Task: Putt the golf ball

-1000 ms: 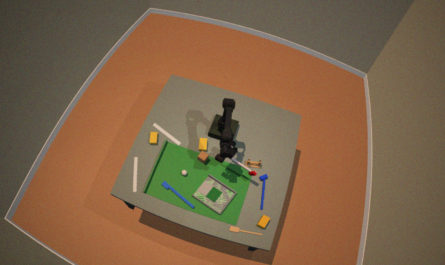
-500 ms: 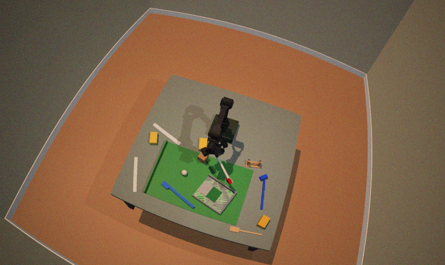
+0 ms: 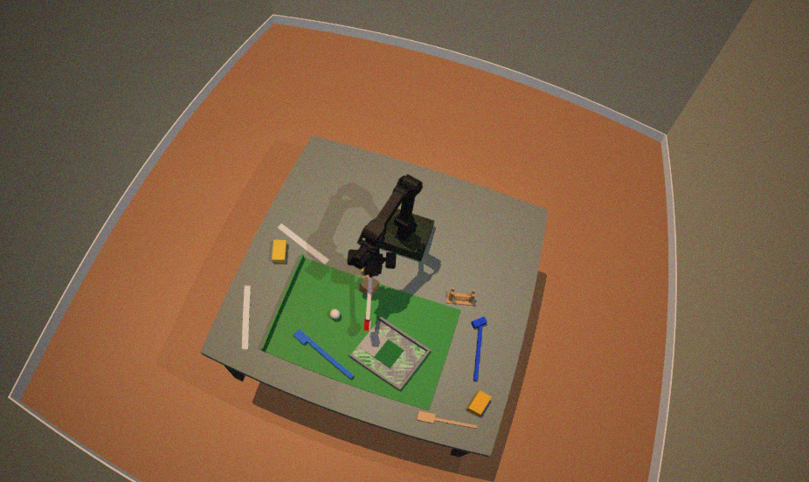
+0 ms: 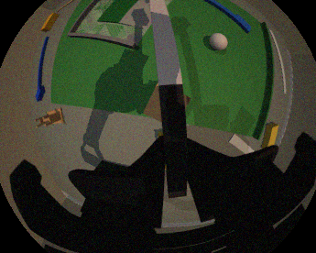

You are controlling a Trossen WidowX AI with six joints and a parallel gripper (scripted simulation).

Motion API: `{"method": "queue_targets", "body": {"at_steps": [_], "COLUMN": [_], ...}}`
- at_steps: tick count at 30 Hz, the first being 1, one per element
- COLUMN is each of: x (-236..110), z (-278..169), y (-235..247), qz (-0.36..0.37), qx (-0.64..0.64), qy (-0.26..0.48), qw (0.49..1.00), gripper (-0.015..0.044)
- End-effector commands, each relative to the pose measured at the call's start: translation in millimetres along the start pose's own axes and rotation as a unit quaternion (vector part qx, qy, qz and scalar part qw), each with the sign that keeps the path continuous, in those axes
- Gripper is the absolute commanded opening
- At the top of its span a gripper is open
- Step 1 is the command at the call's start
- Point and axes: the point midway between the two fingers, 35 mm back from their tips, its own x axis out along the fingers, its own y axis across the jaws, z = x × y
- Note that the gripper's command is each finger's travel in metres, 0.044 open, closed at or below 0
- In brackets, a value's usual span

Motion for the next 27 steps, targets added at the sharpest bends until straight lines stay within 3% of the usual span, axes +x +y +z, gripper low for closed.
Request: {"method": "queue_targets", "body": {"at_steps": [1,13,20,27], "x": [-4.8,-12.2,-10.2,13.5], "z": [-12.8,-56.1,-56.8,-57.7], "y": [-21.2,-66.1,-66.8,-68.1], "qz": [-0.01,-0.028,-0.028,-0.028], "qx": [0.079,0.274,0.277,0.277], "qy": [0.004,0.023,0.023,0.023], "qw": [0.997,0.961,0.96,0.96], "gripper": [0.0,0.0,0.0,0.0]}}
